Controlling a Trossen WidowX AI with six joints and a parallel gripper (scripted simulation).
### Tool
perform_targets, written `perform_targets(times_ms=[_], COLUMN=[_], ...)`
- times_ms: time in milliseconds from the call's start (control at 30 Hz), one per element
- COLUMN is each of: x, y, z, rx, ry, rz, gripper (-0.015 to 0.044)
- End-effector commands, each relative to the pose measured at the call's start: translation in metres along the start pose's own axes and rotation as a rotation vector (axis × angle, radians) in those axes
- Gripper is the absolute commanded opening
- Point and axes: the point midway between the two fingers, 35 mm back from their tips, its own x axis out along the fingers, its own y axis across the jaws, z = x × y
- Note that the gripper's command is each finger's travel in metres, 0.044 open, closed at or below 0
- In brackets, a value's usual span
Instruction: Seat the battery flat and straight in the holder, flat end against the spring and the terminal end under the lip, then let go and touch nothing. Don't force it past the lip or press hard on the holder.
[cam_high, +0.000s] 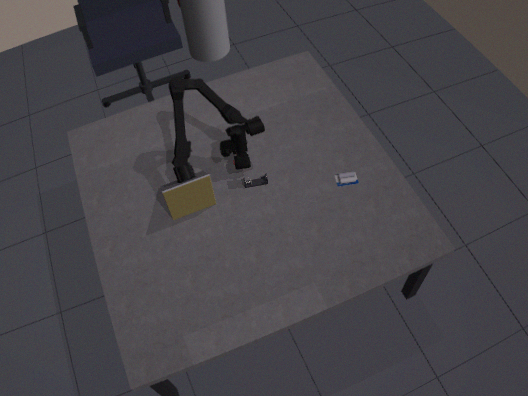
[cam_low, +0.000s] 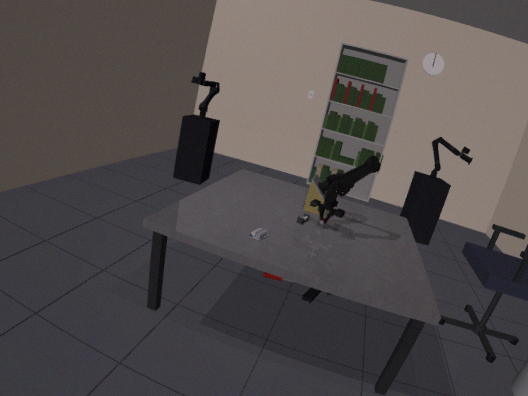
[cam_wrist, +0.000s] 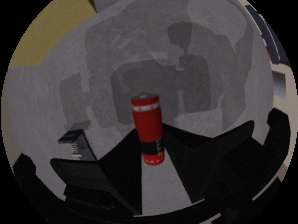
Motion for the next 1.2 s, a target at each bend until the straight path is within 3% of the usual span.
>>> perform_targets(times_ms=[0, 233, 1167], x=[-0.026, -0.031, -0.045], y=[-0.005, -0.002, 0.053], z=[-0.004, -0.005, -0.032], rx=[-0.019, 0.068, 1.684], ry=[0.018, 0.018, 0.026], rz=[-0.012, -0.012, -0.017], gripper=[0.0072, 0.0072, 0.0072])
